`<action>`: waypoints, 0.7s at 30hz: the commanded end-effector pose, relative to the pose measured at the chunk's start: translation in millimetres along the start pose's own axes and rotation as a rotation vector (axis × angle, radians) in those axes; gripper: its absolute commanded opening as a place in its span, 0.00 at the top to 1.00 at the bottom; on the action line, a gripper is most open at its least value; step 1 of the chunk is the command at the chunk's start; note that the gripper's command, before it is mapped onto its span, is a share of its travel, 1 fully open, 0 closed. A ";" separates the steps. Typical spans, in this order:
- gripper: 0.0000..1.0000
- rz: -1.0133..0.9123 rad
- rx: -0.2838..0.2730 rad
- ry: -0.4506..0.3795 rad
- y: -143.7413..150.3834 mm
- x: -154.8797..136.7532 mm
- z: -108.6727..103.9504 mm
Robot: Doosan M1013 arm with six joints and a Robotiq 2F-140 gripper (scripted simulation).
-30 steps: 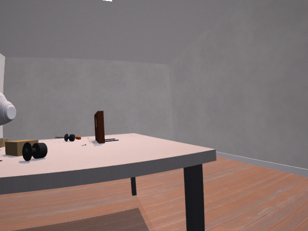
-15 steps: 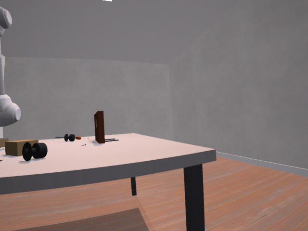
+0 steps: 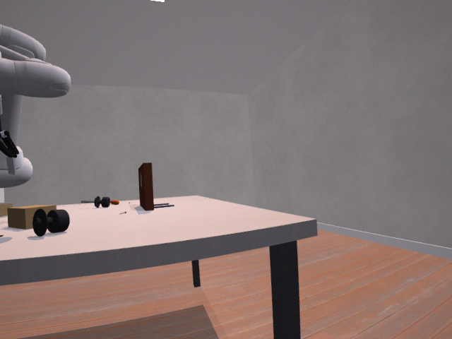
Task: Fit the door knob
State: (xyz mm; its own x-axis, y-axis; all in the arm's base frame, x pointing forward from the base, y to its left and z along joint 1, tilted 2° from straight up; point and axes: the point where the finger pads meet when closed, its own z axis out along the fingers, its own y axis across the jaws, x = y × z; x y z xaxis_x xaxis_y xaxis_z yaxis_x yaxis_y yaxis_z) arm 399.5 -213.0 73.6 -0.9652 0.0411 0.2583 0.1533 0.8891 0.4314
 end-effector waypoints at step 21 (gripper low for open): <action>0.00 -1.461 0.457 0.172 359.1 -168.1 96.1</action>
State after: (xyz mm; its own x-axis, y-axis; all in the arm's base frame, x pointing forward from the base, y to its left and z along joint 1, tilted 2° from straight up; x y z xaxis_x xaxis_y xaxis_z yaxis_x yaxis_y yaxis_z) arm 580.1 95.1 95.1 -0.3234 -0.9460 -0.0220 -0.9346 0.3157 0.1641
